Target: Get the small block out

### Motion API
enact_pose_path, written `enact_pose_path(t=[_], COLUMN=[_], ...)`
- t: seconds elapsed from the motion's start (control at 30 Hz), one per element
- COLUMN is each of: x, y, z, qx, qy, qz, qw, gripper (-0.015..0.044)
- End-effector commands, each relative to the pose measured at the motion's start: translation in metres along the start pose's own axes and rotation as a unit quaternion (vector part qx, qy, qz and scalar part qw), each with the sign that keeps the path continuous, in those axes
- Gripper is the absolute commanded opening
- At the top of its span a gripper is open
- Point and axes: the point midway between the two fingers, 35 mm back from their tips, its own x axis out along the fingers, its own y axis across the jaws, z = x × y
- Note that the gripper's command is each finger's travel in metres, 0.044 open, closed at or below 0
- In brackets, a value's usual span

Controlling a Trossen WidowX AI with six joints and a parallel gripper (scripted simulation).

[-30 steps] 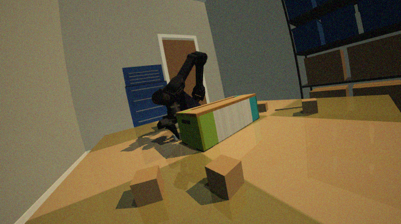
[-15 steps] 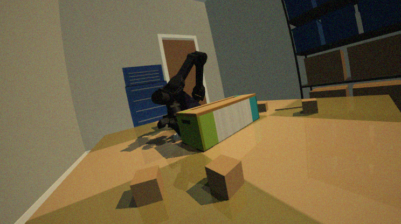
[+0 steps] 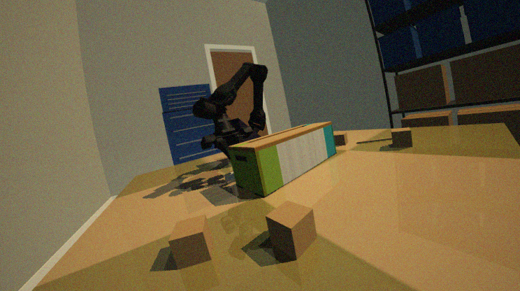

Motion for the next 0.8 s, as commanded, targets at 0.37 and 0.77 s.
enact_pose_path(t=[0.37, 0.77], x=[-0.046, -0.078], y=[-0.026, -0.051], z=[-0.015, -0.018], qx=[0.113, 0.209], qy=[0.006, 0.022], qz=[0.057, 0.104], qw=[0.992, 0.972], gripper=[0.0000, 0.0000])
